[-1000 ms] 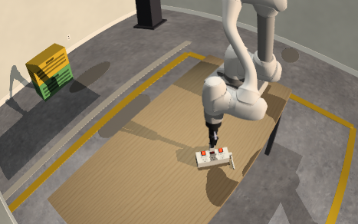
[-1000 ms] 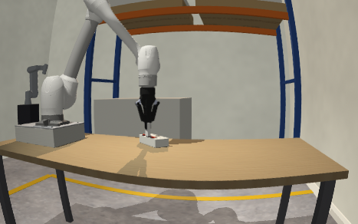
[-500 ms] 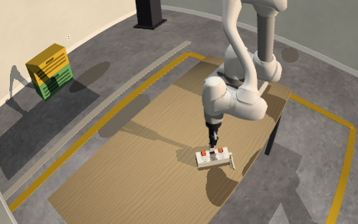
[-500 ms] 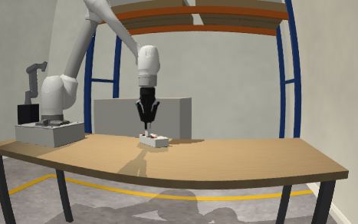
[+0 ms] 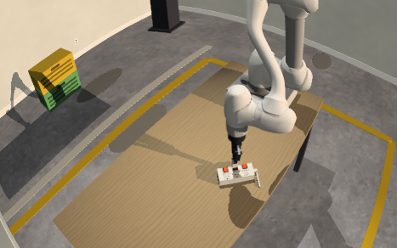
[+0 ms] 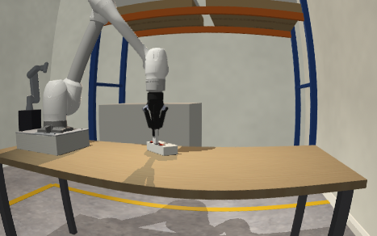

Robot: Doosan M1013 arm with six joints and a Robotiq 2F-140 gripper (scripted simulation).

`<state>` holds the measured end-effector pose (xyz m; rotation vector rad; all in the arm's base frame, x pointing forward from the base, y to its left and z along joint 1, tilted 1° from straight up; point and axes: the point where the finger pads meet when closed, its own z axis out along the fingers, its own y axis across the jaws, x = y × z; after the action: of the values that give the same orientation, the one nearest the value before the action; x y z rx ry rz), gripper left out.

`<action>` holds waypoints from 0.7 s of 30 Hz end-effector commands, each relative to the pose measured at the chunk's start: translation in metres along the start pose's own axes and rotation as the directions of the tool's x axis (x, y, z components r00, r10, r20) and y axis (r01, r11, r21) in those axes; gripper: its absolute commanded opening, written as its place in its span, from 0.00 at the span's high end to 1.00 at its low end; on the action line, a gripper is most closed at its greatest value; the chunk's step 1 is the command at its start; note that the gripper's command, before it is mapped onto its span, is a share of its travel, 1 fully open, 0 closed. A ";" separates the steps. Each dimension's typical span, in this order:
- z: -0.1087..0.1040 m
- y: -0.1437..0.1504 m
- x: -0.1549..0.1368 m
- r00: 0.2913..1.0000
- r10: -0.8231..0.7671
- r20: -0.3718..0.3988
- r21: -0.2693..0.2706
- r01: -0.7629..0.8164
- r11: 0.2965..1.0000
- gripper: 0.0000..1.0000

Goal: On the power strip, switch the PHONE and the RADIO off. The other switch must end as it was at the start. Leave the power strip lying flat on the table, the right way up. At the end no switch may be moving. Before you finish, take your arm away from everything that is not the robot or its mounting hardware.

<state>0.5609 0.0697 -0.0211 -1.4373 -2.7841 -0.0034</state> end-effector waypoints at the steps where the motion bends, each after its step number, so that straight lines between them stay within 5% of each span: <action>1: -0.003 -0.002 -0.002 1.000 0.001 -0.003 0.000 -0.001 1.000 1.00; 12: -0.034 -0.002 -0.002 1.000 0.001 -0.003 0.000 -0.001 1.000 1.00; 21: -0.039 -0.002 -0.002 1.000 0.001 -0.003 0.000 -0.001 1.000 1.00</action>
<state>0.5594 0.0697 0.0138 -1.4351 -2.7810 -0.0011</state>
